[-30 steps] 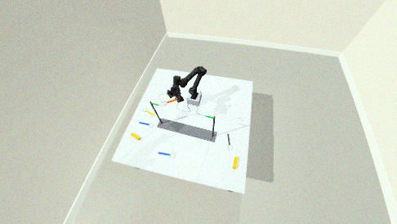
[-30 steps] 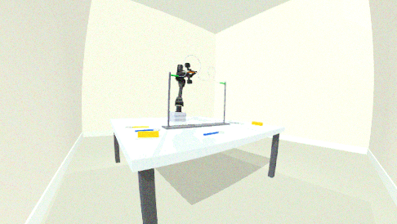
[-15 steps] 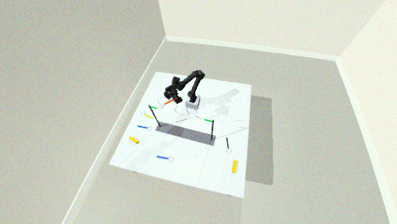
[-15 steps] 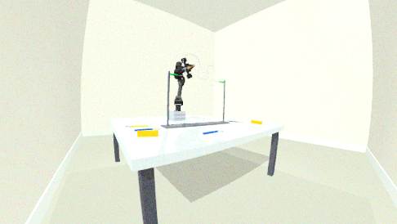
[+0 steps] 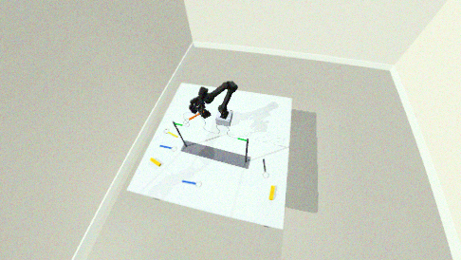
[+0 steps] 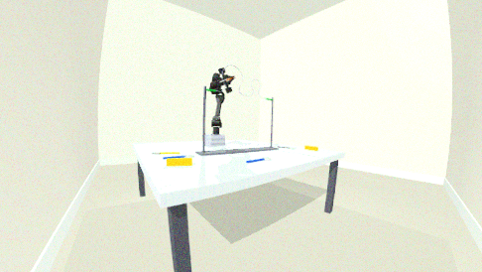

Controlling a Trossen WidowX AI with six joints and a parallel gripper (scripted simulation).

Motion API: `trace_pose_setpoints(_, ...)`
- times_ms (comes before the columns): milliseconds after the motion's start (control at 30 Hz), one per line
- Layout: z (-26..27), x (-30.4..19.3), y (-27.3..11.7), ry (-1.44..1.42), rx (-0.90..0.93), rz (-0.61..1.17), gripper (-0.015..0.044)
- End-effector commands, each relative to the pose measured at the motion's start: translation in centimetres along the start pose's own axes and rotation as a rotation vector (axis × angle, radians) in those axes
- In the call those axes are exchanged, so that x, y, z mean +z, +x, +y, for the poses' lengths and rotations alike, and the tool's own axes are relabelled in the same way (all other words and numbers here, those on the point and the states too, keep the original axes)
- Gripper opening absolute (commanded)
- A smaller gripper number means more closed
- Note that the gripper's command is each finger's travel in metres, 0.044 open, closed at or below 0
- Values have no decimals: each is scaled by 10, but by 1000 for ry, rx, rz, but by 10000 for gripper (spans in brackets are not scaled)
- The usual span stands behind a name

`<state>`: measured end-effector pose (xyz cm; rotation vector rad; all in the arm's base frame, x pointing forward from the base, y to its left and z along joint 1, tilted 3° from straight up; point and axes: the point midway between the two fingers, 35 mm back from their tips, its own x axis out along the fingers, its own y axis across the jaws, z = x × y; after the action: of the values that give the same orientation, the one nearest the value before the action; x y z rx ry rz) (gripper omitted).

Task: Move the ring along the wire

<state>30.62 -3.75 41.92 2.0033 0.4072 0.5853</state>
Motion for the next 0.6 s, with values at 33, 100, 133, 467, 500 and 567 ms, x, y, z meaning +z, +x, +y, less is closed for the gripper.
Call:
trace_pose_setpoints(33,2,0,0,-31,-18,2,-150)
trace_pose_setpoints(100,2,0,1,-50,-29,2,-150)
trace_pose_setpoints(133,2,0,1,-59,-35,2,-150)
trace_pose_setpoints(467,-1,0,0,-160,-97,1,-150)
trace_pose_setpoints(500,-2,0,0,-171,-103,1,-150)
trace_pose_setpoints(567,-2,0,0,-192,-116,0,-150)
